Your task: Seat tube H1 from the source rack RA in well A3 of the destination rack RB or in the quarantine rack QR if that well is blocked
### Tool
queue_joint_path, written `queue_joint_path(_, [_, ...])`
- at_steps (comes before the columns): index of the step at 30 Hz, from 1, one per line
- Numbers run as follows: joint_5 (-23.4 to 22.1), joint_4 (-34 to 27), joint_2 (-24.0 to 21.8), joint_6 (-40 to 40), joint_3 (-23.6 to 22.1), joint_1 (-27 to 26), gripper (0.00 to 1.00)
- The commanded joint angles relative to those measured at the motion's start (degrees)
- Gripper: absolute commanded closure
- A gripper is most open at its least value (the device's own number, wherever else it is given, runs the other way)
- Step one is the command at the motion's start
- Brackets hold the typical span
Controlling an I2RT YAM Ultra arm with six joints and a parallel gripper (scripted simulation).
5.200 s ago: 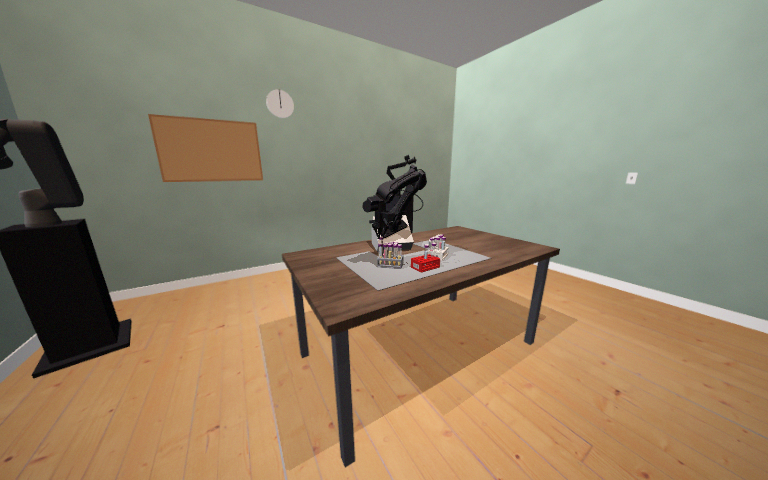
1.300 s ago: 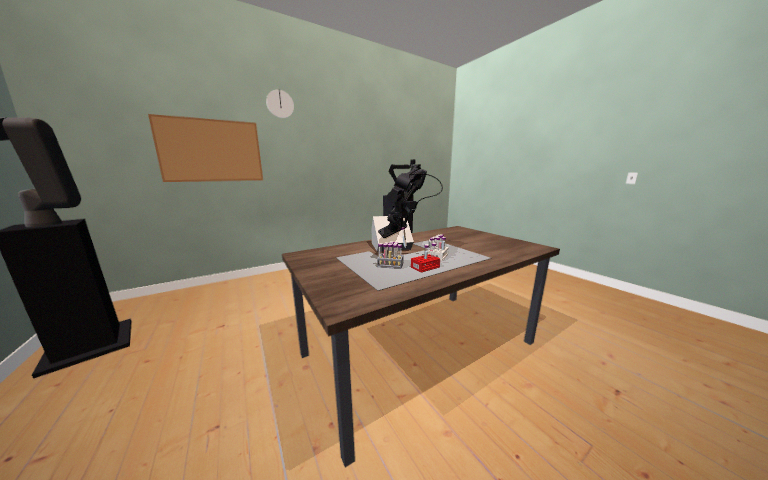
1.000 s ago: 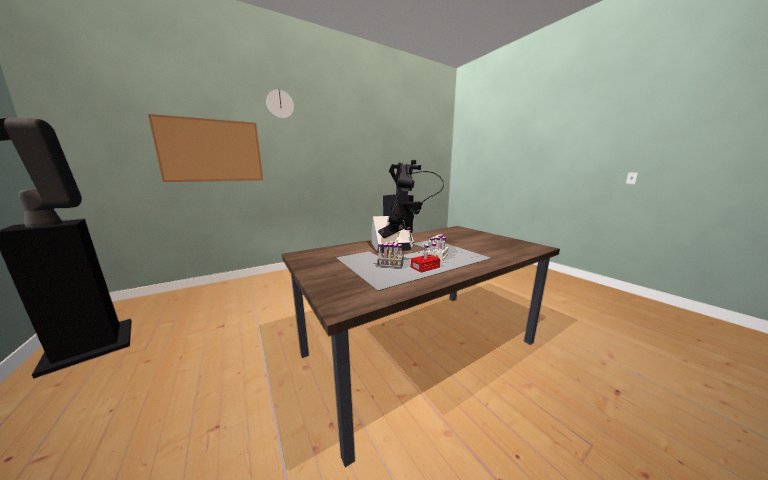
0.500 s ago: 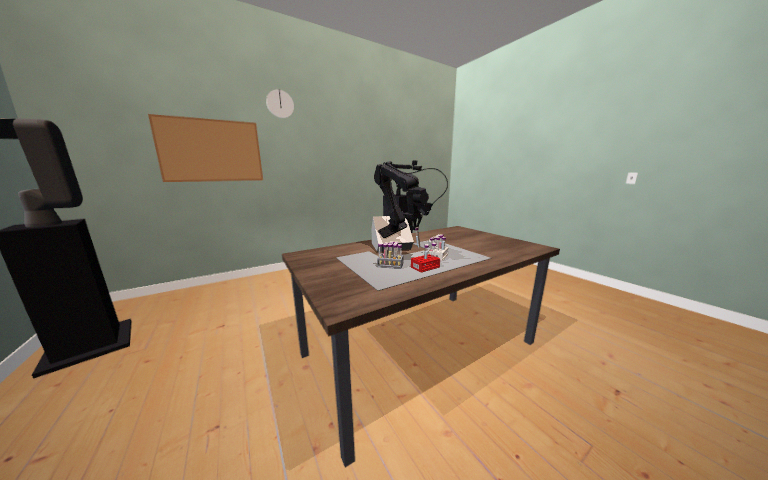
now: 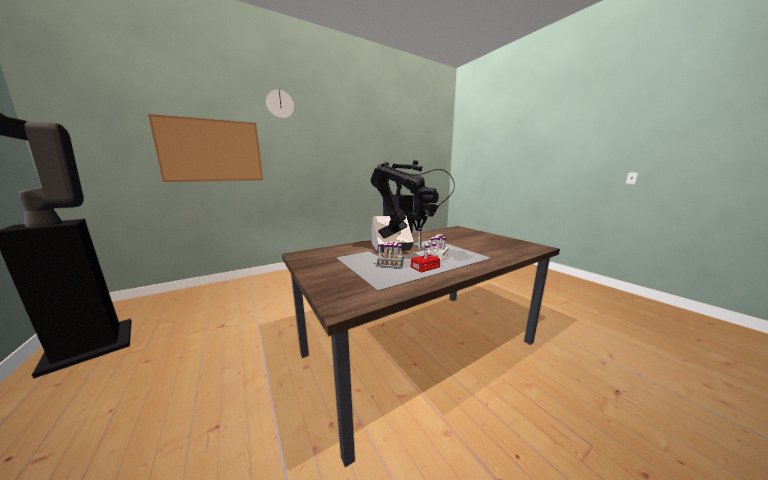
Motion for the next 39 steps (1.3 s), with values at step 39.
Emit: queue_joint_path(39, [5.41, -0.52, 5.37, 53.28, 4.62, 6.1, 1.0])
